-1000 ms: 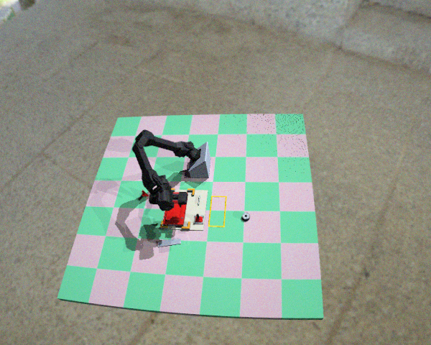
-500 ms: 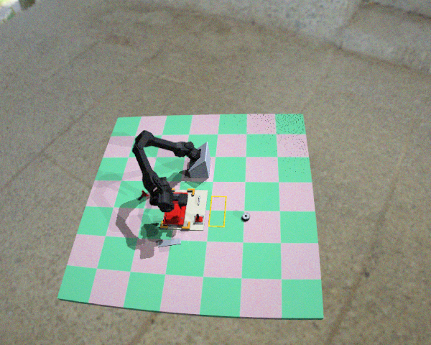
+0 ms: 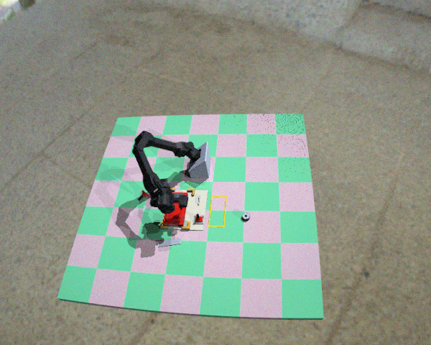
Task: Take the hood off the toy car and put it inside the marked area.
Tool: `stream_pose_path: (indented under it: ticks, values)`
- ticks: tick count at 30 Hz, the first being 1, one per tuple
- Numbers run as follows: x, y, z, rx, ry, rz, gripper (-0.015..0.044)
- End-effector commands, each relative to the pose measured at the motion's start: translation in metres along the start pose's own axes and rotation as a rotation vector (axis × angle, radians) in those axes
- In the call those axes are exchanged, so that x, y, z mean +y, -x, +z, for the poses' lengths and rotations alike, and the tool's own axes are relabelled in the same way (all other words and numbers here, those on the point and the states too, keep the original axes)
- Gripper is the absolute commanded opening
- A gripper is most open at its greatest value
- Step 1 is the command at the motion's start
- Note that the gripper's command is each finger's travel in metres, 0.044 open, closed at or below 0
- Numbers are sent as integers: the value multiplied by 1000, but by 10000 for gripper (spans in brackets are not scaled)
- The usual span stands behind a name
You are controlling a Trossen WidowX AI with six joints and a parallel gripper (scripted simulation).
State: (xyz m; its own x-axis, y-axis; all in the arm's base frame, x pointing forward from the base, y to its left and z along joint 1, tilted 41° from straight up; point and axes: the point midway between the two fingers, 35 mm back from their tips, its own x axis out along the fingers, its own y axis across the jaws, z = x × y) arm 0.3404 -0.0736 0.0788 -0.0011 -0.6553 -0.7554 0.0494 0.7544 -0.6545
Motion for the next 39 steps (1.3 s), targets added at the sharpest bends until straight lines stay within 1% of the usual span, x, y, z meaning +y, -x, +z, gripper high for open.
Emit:
stream_pose_path:
  ticks: [1, 25, 39]
  values:
    - [-1, -5, 0, 0, 3, -5, 440]
    - [-2, -25, -2, 0, 3, -7, 440]
    - [-2, -31, -2, 0, 3, -7, 440]
